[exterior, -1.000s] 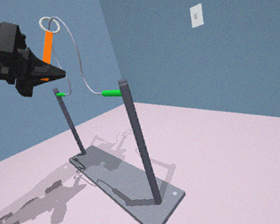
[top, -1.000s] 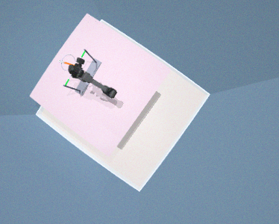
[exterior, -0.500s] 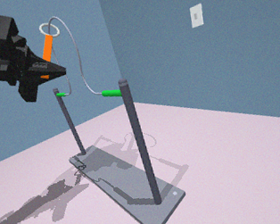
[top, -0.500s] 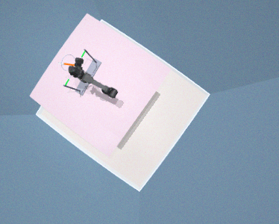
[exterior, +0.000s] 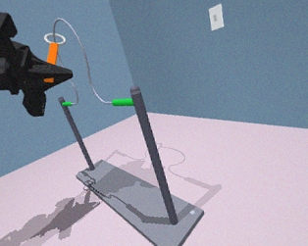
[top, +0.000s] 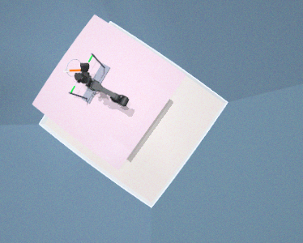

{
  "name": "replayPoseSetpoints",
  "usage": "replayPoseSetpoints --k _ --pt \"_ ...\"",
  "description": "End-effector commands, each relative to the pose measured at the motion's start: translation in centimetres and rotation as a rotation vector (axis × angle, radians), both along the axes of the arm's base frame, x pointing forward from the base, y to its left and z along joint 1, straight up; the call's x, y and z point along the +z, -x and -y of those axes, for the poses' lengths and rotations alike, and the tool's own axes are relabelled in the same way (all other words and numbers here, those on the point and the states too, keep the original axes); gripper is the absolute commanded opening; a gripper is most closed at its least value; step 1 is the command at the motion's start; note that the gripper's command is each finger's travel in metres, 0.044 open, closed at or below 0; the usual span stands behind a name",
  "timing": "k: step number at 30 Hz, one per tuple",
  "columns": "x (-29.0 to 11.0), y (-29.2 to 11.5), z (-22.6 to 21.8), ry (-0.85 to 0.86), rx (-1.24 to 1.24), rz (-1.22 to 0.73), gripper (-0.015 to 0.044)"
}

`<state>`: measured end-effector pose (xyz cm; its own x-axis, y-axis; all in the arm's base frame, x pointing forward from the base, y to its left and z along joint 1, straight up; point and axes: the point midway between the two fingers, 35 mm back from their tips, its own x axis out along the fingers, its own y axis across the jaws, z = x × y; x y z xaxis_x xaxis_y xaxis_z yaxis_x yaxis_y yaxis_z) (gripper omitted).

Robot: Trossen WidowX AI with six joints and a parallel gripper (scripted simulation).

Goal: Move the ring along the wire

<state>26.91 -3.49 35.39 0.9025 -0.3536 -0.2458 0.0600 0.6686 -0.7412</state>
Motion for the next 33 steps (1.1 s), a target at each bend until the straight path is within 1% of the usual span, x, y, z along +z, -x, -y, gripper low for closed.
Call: replayPoseSetpoints --k 1,33 --pt "0.2 0.2 0.2 0.069 -0.002 0.009 -0.015" --pt "1.6 0.1 1.0 0.515 -0.009 0.05 -0.015"
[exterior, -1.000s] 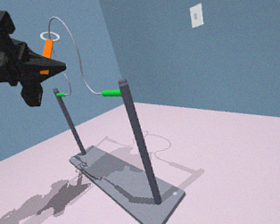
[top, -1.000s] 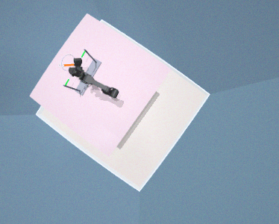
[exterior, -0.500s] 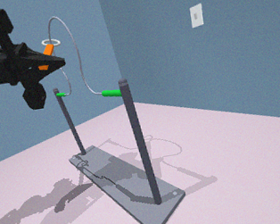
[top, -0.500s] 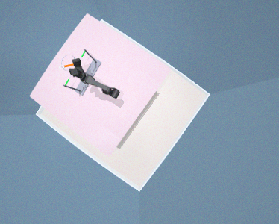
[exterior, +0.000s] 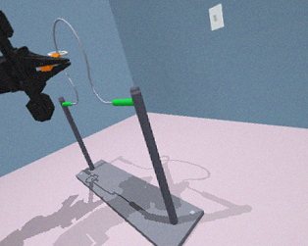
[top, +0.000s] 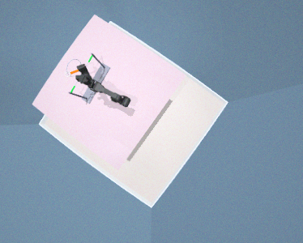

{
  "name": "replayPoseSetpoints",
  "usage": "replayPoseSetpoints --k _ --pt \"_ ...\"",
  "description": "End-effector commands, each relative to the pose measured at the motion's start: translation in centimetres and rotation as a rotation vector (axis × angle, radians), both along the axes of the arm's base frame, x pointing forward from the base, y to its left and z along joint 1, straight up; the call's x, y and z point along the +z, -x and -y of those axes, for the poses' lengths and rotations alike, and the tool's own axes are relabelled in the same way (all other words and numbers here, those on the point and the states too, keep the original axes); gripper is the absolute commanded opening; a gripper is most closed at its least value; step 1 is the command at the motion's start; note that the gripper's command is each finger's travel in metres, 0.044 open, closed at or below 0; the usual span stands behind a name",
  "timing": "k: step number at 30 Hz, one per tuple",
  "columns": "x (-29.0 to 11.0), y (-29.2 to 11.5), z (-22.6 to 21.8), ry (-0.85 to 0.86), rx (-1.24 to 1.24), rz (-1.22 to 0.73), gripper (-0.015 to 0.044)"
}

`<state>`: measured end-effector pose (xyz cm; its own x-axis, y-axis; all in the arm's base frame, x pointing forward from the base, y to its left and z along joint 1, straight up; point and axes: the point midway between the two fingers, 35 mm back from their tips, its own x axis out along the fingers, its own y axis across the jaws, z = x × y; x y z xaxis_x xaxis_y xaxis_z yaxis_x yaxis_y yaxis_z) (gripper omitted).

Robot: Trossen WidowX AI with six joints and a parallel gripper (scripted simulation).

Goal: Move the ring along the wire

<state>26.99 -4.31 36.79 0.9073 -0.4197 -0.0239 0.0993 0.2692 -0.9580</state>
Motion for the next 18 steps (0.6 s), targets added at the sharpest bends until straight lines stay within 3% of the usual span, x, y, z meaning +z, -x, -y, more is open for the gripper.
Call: replayPoseSetpoints --k 1,18 --pt "0.25 0.2 0.16 0.068 -0.006 0.008 -0.015" --pt "1.1 0.21 0.28 0.305 -0.01 0.03 -0.015"
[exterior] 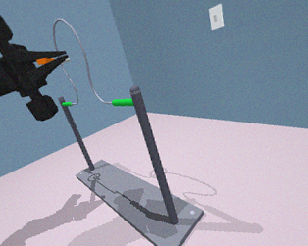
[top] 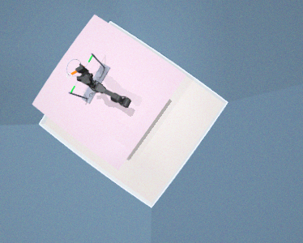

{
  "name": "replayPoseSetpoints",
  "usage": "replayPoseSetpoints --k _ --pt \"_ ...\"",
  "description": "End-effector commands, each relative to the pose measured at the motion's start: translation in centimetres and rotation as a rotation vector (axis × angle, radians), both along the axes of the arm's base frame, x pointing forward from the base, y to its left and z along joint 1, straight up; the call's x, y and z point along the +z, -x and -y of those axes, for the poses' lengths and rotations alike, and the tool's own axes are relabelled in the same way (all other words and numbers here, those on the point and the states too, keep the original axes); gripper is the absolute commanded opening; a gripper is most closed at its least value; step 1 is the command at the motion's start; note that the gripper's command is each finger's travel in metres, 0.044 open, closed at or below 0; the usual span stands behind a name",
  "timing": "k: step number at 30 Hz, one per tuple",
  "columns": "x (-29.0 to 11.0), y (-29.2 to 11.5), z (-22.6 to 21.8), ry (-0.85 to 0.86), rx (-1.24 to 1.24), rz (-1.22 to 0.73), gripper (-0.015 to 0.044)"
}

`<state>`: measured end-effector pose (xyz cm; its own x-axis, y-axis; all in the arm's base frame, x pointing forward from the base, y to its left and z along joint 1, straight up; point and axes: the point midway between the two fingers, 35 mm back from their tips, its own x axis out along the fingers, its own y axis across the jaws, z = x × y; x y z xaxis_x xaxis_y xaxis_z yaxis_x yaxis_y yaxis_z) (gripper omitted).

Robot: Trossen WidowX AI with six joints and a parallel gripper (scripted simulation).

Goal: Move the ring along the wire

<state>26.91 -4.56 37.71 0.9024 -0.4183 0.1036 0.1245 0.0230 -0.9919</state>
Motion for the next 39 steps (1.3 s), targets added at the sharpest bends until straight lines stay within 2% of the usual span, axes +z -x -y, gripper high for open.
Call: replayPoseSetpoints --k 1,26,39 --pt "0.2 0.1 0.0 0.069 -0.001 0.007 -0.015" --pt "1.3 0.2 -0.1 0.405 -0.009 0.037 -0.015" --pt "1.2 0.1 0.0 0.507 -0.012 0.047 -0.015"
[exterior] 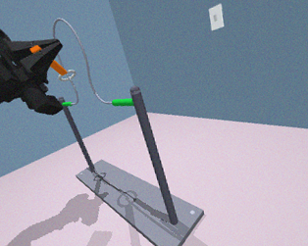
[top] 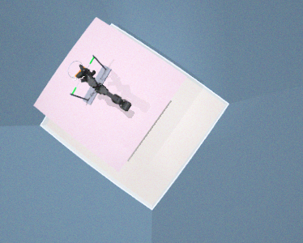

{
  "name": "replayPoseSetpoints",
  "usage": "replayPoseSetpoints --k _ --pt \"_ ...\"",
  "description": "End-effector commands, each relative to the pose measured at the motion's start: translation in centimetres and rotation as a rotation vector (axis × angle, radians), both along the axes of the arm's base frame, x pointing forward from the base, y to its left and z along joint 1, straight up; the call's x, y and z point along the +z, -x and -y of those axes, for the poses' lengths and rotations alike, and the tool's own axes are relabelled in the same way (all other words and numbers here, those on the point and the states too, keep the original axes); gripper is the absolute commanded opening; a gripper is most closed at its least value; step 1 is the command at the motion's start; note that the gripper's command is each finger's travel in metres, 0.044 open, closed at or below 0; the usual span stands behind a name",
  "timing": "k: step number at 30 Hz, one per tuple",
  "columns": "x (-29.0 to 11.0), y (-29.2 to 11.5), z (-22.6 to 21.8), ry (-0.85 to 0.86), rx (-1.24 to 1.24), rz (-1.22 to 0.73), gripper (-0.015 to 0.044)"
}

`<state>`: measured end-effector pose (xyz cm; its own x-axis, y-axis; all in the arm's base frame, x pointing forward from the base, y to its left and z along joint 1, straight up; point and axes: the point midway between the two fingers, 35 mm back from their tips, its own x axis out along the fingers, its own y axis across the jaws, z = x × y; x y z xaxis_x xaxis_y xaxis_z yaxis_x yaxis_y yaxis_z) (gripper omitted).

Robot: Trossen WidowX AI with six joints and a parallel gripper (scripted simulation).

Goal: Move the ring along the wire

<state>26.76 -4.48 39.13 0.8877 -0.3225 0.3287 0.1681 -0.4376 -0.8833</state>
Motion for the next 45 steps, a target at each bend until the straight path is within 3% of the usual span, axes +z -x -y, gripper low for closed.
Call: replayPoseSetpoints --k 1,10,21,45 --pt "-0.3 0.0 0.1 0.027 -0.002 -0.001 -0.015" --pt "-1.4 -0.1 0.8 -0.009 -0.002 -0.004 -0.015" --pt "-4.0 -0.2 1.7 -0.168 0.0 -0.018 -0.015" --pt "-12.4 -0.3 1.4 -0.739 0.009 -0.07 -0.015"
